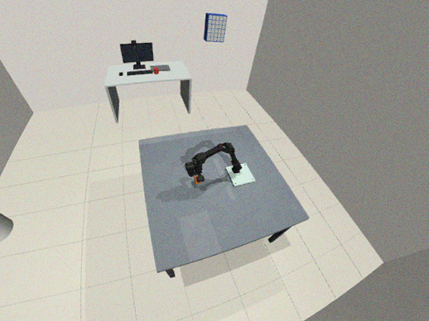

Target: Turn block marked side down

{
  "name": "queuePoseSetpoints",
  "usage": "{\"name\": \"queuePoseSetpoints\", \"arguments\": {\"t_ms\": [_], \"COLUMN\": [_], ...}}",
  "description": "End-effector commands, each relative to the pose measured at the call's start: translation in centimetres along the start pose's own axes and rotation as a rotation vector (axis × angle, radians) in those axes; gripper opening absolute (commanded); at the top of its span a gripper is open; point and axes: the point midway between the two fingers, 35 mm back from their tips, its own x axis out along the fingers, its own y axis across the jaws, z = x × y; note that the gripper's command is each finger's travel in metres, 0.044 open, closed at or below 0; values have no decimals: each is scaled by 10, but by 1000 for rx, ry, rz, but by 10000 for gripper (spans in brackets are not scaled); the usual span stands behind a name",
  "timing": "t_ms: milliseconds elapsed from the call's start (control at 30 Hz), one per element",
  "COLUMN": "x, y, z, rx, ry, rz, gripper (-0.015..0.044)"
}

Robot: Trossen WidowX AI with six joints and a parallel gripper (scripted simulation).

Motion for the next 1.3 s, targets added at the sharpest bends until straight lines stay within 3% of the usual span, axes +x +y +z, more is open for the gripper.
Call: {"name": "queuePoseSetpoints", "arguments": {"t_ms": [0, 300, 567, 1200, 1267], "x": [11, 23, 23, 23, 19], "y": [-1, -1, -1, -1, -1], "z": [-3, -3, -3, -3, -3], "rx": [0, 0, 0, 0, 0], "ry": [12, 13, 13, 13, 13], "rz": [-5, -5, -5, -5, -5], "gripper": [440, 440, 230, 103, 51]}}
